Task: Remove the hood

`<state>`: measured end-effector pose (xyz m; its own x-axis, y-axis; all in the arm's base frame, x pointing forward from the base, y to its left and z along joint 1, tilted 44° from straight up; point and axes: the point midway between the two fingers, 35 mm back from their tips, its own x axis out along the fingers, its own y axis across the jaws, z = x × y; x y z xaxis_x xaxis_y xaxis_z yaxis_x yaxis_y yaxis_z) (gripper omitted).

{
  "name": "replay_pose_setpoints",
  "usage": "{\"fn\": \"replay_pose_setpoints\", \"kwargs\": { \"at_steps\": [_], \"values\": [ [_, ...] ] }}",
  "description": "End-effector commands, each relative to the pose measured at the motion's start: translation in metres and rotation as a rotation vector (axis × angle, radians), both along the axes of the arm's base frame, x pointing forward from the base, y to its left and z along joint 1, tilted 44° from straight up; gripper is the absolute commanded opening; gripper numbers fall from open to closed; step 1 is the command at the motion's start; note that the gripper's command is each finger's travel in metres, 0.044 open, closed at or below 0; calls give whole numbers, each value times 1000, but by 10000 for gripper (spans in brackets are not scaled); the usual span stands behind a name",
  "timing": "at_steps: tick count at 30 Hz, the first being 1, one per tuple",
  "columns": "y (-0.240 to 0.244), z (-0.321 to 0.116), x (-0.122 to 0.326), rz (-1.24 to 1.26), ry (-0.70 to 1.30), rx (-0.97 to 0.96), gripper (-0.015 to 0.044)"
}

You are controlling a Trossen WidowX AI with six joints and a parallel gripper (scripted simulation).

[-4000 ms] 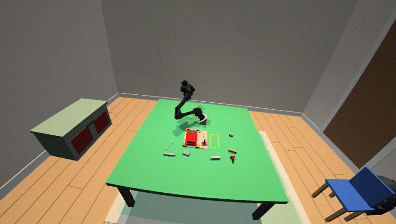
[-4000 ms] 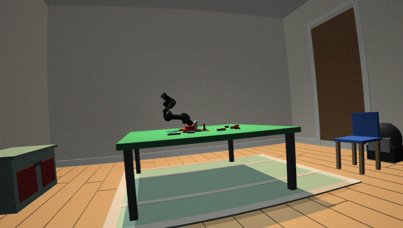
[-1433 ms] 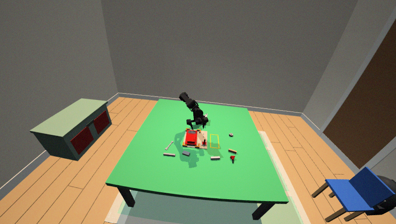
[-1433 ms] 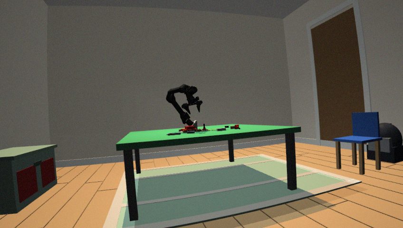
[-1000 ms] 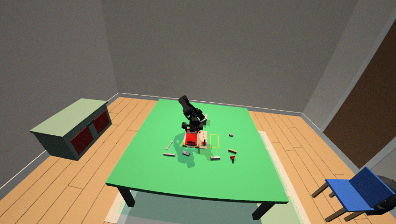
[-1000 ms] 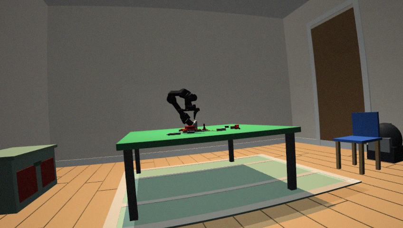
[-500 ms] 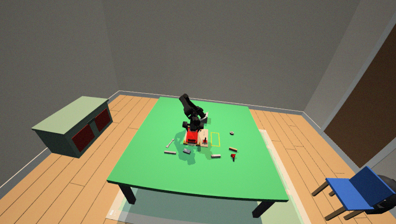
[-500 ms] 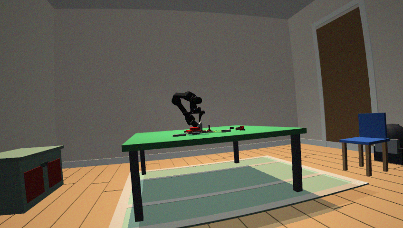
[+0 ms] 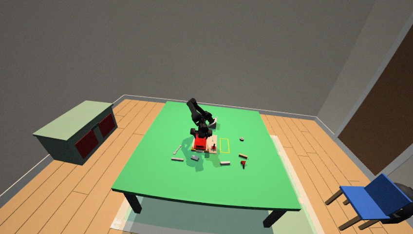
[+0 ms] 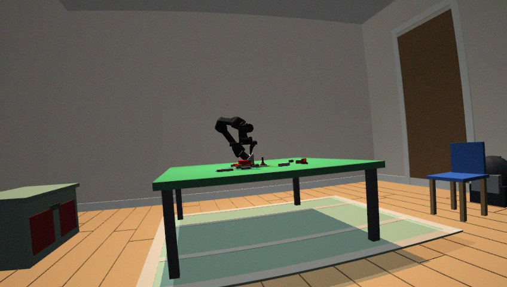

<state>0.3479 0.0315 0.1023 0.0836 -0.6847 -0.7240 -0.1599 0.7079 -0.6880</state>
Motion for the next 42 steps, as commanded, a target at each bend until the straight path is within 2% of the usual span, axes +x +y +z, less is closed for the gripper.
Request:
{"fn": "replay_pose_setpoints", "kwargs": {
  "at_steps": [1,42],
  "values": [
    [-3,-2,0,3,2,-6,440],
    [-23,-22,3,3,1,-8,440]
  ]
}}
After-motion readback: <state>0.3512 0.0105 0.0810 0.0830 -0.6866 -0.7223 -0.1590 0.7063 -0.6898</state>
